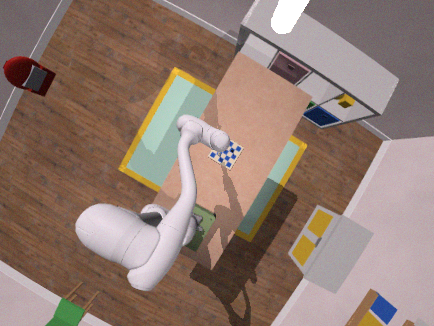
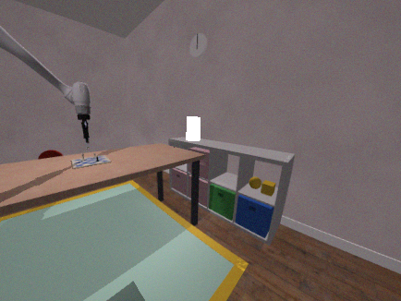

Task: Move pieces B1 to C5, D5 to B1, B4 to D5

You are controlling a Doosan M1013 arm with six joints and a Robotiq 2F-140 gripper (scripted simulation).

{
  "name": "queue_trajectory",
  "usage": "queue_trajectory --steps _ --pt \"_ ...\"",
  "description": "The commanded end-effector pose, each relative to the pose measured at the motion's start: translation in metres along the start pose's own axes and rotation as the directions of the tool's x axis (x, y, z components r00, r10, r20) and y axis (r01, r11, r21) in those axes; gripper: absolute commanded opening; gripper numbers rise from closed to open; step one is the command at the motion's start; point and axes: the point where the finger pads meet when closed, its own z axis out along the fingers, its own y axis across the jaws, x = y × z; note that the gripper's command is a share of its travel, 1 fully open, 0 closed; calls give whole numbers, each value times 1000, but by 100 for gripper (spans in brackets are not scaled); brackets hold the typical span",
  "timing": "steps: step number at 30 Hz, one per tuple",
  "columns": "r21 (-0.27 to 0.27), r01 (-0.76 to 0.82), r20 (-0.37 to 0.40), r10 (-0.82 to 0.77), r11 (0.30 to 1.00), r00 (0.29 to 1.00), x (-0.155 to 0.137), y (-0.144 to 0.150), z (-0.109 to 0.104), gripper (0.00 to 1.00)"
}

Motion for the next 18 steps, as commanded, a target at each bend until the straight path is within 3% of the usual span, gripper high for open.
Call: queue_trajectory --steps 1,6,18 --pt "0 0 0 0 1000 1000 0 0 10 0" --pt "0 0 0 0 1000 1000 0 0 35 0" --pt "0 0 0 0 1000 1000 1 0 67 0"
